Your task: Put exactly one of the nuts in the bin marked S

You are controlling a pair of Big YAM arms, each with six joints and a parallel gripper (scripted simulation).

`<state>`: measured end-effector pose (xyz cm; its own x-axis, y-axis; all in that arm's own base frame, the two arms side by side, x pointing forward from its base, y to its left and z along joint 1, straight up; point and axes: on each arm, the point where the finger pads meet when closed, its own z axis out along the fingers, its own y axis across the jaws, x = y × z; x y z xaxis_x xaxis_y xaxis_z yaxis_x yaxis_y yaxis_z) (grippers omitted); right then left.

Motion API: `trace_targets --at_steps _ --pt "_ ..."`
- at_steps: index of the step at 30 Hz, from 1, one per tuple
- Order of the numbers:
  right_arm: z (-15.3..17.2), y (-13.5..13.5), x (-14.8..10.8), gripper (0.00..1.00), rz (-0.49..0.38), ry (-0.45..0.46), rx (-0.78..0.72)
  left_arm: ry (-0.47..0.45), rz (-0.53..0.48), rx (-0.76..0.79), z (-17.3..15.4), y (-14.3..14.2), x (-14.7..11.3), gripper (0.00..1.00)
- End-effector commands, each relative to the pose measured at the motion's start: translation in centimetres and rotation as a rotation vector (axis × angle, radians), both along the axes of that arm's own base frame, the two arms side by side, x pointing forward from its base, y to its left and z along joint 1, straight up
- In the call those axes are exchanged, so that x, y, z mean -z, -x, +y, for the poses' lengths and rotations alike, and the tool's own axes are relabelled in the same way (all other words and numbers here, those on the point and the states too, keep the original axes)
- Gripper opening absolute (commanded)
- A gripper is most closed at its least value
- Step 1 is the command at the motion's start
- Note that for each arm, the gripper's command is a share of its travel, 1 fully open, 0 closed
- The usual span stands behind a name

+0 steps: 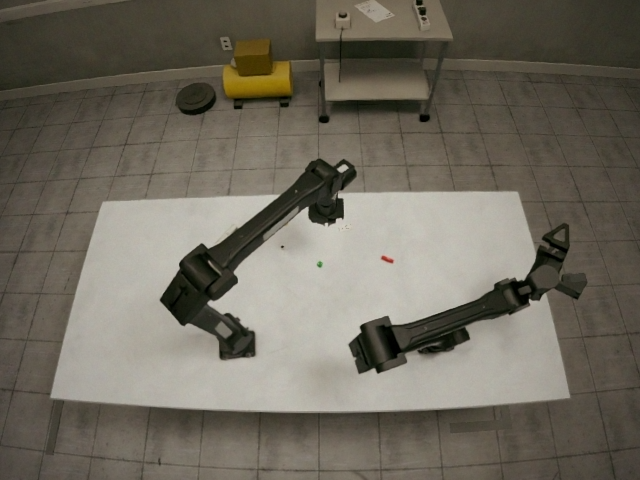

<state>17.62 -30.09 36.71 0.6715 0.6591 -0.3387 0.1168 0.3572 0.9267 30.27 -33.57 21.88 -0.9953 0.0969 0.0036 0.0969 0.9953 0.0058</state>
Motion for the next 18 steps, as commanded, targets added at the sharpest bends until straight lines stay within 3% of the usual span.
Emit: trace_targets --at_steps 1,15,17,18 --pt "-0.3 0.4 -0.4 1.00 -0.002 0.008 0.014 0.036 -0.027 -0.069 0.8 -0.9 -1.1 0.09" --pt "-0.3 0.4 -0.4 1.00 -0.002 0.008 0.014 0.019 -0.015 -0.542 11.3 -3.5 3.6 0.09" --pt "-0.3 0.4 -0.4 1.00 -0.002 0.008 0.014 0.019 -0.015 -0.542 11.3 -3.5 3.6 0.09" --pt "-0.3 0.4 -0.4 1.00 -0.002 0.008 0.014 0.017 -0.013 -0.631 12.0 -3.7 3.9 0.09"
